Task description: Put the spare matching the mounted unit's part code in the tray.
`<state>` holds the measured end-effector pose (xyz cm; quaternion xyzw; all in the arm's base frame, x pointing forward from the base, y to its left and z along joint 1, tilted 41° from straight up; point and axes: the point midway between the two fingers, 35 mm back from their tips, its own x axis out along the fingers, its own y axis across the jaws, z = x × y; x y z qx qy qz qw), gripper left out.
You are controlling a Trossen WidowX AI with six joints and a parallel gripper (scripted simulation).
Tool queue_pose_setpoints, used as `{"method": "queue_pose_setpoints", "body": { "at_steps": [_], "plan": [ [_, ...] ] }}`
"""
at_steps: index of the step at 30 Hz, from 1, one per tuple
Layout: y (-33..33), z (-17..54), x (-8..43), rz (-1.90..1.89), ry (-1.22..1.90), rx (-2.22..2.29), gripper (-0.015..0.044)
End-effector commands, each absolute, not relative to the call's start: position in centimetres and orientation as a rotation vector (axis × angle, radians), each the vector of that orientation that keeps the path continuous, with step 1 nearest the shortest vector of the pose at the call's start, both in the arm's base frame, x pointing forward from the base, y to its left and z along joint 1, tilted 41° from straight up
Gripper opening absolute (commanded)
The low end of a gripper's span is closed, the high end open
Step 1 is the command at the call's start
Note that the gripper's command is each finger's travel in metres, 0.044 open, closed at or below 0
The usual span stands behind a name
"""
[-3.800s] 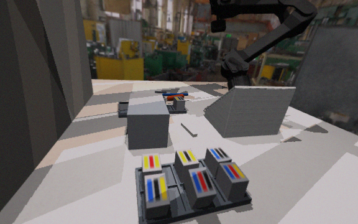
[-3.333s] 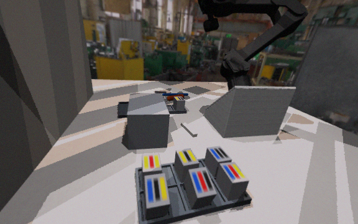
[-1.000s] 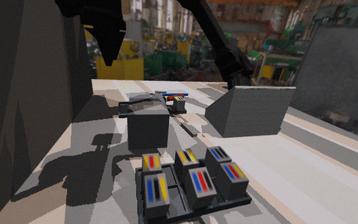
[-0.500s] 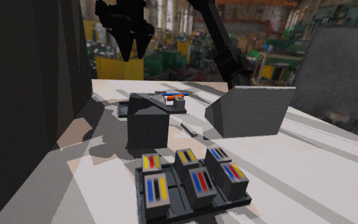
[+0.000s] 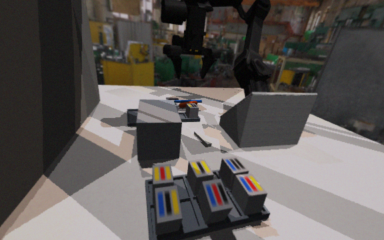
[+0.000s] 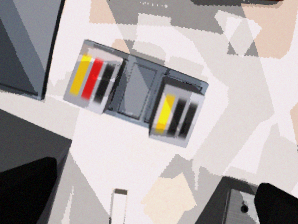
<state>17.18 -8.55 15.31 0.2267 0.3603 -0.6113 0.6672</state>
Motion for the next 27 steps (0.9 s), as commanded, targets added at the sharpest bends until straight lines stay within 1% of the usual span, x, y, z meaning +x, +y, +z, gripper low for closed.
{"method": "queue_pose_setpoints", "body": {
  "at_steps": [1,8,13,14,17,27],
  "plan": [
    [-9.4,14.2,14.5,-1.456,0.700,0.626,0.0440],
    [-9.4,14.2,14.5,-1.456,0.700,0.626,0.0440],
    [-10.7,12.8,15.3,-1.455,0.701,0.630,0.0309],
    [-11.3,12.4,15.3,-1.455,0.701,0.630,0.0300],
    [-12.4,11.5,15.4,-1.455,0.697,0.627,0.0300],
    [-12.6,11.2,15.5,-1.455,0.699,0.628,0.0300]
  ]
}}
